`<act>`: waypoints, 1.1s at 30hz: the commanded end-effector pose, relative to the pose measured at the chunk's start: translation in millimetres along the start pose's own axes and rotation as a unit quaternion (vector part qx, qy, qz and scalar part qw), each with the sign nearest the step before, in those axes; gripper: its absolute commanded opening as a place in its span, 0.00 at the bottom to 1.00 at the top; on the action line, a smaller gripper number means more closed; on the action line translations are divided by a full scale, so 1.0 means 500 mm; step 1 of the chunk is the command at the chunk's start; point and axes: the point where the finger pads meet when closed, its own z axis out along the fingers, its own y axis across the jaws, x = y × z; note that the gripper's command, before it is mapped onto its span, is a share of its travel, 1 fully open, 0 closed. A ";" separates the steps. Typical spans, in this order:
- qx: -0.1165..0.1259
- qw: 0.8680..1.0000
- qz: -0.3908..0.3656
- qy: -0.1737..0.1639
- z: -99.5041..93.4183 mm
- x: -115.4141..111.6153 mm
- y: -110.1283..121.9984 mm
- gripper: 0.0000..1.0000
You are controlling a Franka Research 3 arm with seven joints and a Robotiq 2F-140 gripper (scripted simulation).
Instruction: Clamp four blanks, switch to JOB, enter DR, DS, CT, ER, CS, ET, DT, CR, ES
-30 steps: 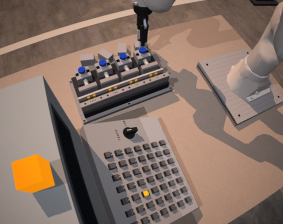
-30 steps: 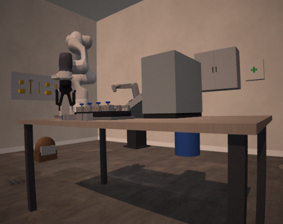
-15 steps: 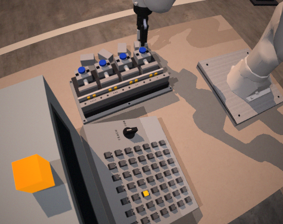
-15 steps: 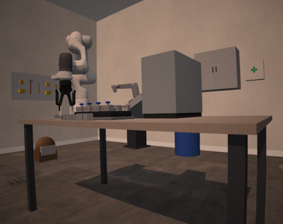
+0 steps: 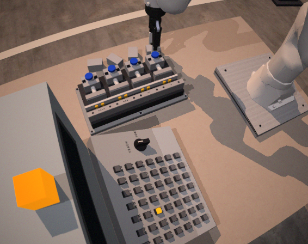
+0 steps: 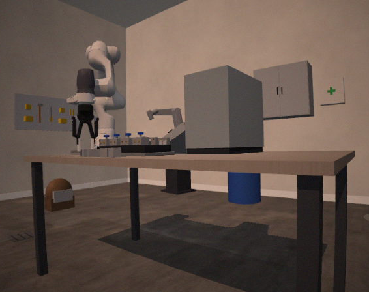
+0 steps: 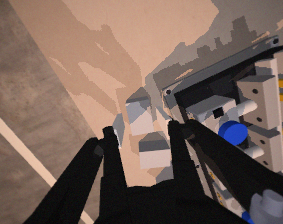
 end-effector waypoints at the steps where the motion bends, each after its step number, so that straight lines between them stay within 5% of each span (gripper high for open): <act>1: -0.001 1.000 -0.001 0.000 0.003 0.001 0.001 0.40; 16: -0.001 1.000 -0.001 0.000 0.003 0.001 0.001 0.40; 17: -0.001 1.000 -0.001 0.000 0.003 0.001 0.001 0.00; 33: -0.001 1.000 -0.001 0.000 0.003 0.001 0.001 0.00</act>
